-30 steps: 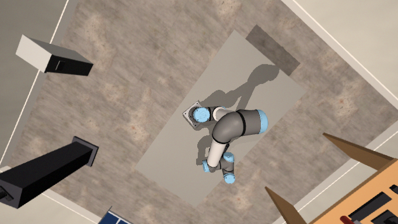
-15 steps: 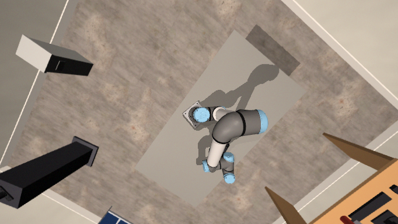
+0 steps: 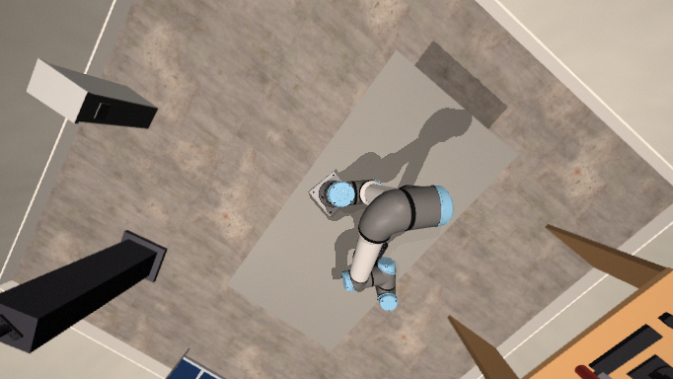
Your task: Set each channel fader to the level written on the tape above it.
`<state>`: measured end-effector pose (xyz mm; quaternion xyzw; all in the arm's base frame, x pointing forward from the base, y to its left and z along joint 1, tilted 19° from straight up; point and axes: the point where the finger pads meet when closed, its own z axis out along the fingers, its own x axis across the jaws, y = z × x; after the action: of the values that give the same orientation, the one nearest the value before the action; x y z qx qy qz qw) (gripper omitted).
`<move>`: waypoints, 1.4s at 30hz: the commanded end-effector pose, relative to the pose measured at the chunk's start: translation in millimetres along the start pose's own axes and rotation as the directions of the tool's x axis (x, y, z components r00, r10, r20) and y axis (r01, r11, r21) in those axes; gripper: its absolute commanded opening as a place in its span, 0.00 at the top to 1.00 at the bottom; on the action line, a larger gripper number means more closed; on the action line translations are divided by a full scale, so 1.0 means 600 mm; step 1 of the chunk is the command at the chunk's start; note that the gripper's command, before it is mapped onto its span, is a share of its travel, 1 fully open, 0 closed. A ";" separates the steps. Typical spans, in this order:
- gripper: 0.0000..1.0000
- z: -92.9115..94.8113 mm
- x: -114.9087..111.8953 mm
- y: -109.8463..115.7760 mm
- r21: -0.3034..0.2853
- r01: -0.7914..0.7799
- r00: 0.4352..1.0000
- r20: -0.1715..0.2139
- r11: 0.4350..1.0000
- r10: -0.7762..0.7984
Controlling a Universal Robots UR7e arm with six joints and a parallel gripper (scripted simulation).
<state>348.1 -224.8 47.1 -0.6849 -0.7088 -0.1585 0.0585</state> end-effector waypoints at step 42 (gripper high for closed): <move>1.00 0.030 0.000 0.001 0.000 -0.012 1.000 0.001 1.000 0.012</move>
<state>350.8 -219.5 31.6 -0.6891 -0.7047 -0.1579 0.0594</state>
